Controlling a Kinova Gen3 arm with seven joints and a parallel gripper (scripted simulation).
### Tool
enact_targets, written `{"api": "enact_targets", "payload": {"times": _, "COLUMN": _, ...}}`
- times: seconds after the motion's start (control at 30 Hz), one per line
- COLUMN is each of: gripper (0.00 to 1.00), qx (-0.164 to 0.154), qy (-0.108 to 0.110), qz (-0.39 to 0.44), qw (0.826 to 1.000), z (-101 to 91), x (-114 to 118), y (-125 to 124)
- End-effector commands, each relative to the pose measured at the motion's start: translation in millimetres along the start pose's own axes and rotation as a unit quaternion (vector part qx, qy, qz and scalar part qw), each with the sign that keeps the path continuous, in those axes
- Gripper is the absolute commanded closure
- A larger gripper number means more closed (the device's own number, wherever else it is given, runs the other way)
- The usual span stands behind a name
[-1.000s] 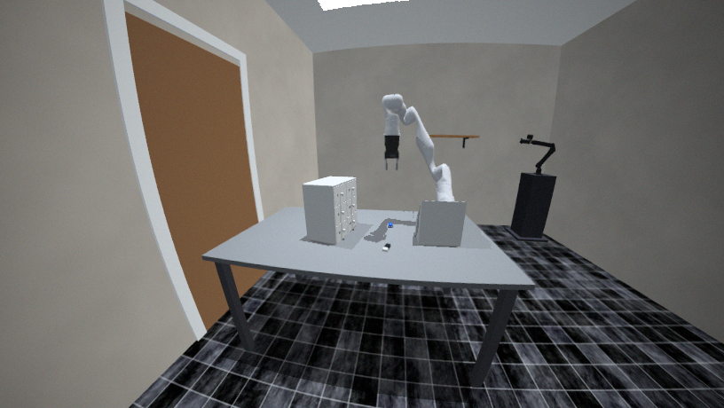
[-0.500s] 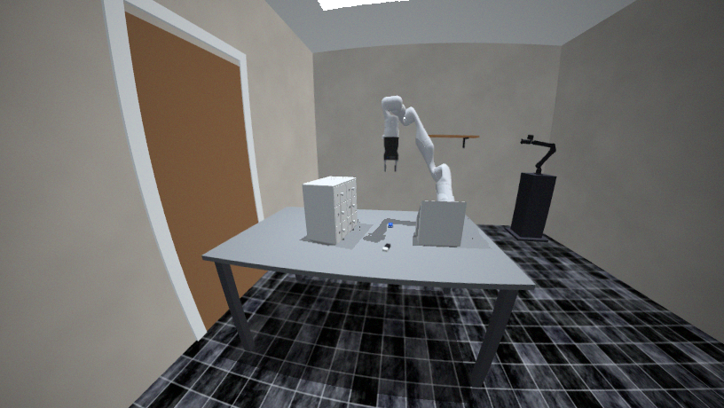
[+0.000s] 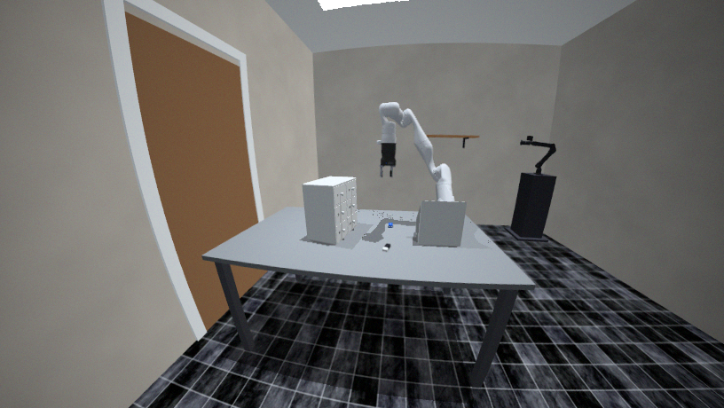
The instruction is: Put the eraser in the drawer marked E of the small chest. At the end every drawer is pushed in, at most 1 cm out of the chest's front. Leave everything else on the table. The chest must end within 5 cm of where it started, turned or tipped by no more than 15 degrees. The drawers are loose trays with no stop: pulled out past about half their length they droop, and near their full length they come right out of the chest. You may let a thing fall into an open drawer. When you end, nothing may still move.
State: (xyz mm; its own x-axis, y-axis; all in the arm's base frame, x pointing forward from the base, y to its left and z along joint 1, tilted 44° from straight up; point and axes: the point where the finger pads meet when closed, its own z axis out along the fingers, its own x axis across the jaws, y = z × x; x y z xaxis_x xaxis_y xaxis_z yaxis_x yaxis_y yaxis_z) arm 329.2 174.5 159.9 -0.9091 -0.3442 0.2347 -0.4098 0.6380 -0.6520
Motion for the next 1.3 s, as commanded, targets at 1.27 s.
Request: {"api": "enact_targets", "payload": {"times": 1.27, "gripper": 0.00, "qx": -0.003, "qy": 0.006, "qz": -0.449, "qw": 0.894, "z": 125.5, "x": -71.7, "y": -18.9}}
